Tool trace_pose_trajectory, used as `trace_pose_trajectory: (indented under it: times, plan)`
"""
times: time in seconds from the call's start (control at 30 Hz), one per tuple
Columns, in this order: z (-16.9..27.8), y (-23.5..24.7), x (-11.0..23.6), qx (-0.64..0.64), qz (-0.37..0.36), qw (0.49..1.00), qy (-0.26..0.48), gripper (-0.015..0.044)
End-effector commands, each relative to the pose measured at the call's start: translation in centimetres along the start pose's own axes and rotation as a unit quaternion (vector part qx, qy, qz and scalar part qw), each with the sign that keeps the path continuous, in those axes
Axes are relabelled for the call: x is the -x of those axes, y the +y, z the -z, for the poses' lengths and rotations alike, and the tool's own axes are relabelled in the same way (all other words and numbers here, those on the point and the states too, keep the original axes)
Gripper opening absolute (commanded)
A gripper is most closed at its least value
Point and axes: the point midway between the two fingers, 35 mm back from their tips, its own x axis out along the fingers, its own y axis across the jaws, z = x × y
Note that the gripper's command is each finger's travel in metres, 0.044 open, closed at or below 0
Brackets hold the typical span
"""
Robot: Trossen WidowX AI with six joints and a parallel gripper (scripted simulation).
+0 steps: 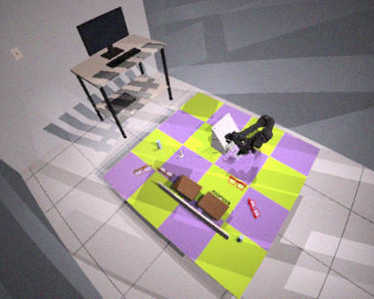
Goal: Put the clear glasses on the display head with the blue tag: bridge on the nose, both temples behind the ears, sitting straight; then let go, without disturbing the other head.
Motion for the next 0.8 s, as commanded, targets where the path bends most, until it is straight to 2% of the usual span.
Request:
trace_pose_trajectory:
  times: [0.0,0.27,0.77]
  plan:
    - [0.0,0.1,0.0,0.003,-0.002,1.0,0.001,0.0]
    - [0.2,0.3,-0.3,0.011,0.006,1.0,-0.004,0.0]
    - [0.7,2.2,-3.3,0.082,0.085,0.992,-0.036,0.0]
